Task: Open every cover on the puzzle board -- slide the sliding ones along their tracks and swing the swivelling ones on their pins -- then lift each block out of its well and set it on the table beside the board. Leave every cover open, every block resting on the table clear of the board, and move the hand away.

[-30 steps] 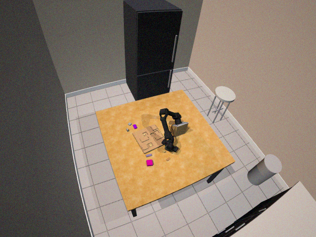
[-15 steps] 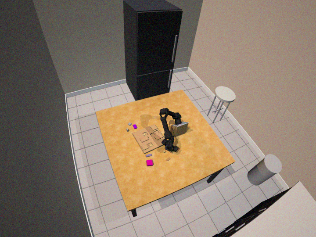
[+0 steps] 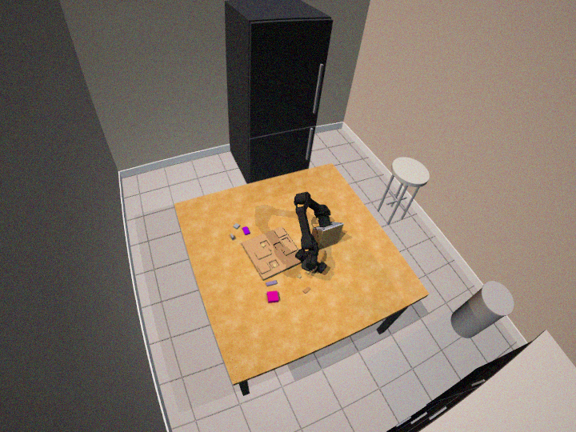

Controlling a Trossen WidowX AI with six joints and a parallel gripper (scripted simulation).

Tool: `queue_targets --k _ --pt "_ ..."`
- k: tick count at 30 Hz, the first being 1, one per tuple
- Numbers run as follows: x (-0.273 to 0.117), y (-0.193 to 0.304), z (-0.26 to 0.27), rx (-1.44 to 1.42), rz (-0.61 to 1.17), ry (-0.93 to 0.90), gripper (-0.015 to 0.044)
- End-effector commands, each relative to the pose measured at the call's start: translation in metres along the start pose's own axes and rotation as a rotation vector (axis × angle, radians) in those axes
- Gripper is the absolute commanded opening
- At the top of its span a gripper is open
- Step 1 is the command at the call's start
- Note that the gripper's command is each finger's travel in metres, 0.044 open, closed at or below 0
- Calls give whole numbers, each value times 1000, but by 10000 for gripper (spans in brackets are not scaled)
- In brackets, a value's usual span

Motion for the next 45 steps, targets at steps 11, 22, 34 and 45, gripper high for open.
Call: queue_targets --k 11,22,34,45 --pt "-31 -3 -5 86 -6 -5 361" --pt "-37 -27 -53 682 -14 -19 72" --pt "-37 -43 -114 1338 -12 -23 0" --pt "-33 -48 -174 1945 -9 -9 0"
Point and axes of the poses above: the point midway between the two fingers, 35 mm back from their tips, its own x axis out along the fingers, its own z axis across the jaws, y = z × x, the point moved 8 cm from there along -x, back along the fingers, and after that the axes turned 15 degrees about -x, right-handed, at the moved point
